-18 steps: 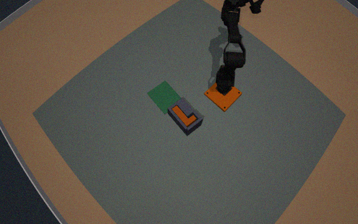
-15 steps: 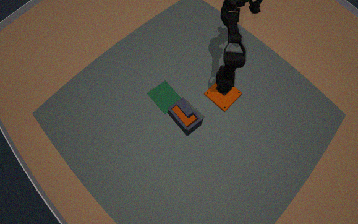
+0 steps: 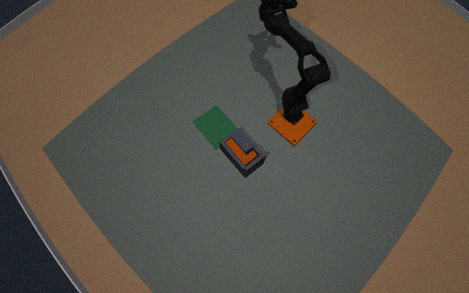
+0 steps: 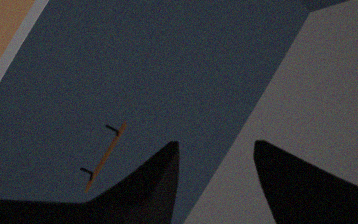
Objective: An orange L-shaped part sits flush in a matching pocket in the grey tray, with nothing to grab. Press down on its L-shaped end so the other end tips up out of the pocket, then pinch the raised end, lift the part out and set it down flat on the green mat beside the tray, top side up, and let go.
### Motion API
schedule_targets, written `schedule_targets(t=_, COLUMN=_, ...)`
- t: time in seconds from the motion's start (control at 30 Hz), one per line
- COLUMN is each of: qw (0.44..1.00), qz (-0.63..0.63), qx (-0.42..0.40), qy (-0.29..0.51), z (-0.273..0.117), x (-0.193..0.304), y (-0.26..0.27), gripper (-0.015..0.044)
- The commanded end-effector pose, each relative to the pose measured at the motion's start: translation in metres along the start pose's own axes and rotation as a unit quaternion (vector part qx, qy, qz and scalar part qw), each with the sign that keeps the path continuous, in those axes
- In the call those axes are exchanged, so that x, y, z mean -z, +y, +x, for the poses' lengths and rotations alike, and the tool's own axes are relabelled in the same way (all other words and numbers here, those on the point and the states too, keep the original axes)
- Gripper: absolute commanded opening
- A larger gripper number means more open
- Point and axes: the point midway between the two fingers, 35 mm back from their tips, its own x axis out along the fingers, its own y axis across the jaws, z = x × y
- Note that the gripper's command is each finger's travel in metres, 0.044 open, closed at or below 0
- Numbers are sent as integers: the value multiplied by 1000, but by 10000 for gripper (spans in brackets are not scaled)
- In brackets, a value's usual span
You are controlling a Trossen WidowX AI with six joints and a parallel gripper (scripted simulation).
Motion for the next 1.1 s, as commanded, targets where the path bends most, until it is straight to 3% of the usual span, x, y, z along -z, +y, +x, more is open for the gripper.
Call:
schedule_targets(t=0.0, qw=992, qz=48, qx=38, qy=-115, z=-42, x=-57, y=-33, gripper=180)
schedule_targets(t=0.17, qw=969, qz=99, qx=51, qy=-222, z=-88, x=-101, y=-54, gripper=180)
schedule_targets(t=0.57, qw=821, qz=191, qx=-20, qy=-537, z=-279, x=-190, y=-81, gripper=180)
schedule_targets(t=0.83, qw=699, qz=172, qx=-134, qy=-681, z=-416, x=-190, y=-59, gripper=180)
schedule_targets(t=1.07, qw=611, qz=108, qx=-261, qy=-740, z=-521, x=-152, y=-13, gripper=180)
